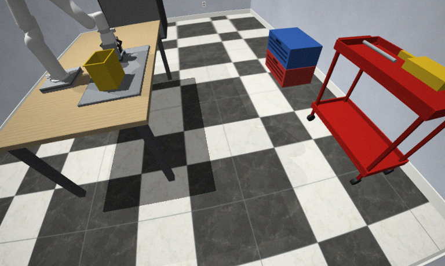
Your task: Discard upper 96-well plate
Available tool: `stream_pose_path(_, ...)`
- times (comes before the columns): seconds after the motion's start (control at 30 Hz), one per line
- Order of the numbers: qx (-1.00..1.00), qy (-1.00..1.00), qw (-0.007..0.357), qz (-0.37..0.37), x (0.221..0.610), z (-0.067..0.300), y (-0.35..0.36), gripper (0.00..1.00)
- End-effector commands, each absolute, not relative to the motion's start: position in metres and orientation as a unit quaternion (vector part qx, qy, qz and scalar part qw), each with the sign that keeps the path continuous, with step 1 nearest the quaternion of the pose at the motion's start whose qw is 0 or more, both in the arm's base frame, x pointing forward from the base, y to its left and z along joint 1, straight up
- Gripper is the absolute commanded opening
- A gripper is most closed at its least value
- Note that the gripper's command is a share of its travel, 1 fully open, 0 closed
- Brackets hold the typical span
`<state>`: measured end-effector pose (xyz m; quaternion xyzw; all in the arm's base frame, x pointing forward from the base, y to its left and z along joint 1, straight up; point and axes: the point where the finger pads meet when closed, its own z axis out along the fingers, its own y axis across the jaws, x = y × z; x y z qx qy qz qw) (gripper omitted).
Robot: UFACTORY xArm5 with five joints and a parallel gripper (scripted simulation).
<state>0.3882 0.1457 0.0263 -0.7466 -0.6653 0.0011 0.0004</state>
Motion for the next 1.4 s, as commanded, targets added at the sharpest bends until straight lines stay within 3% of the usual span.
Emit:
stream_pose_path(0.0,-0.747,-0.665,0.000,-0.001,0.390,0.027,0.146,0.00)
stream_pose_path(1.37,-0.747,-0.665,0.000,-0.001,0.390,0.048,0.146,0.00)
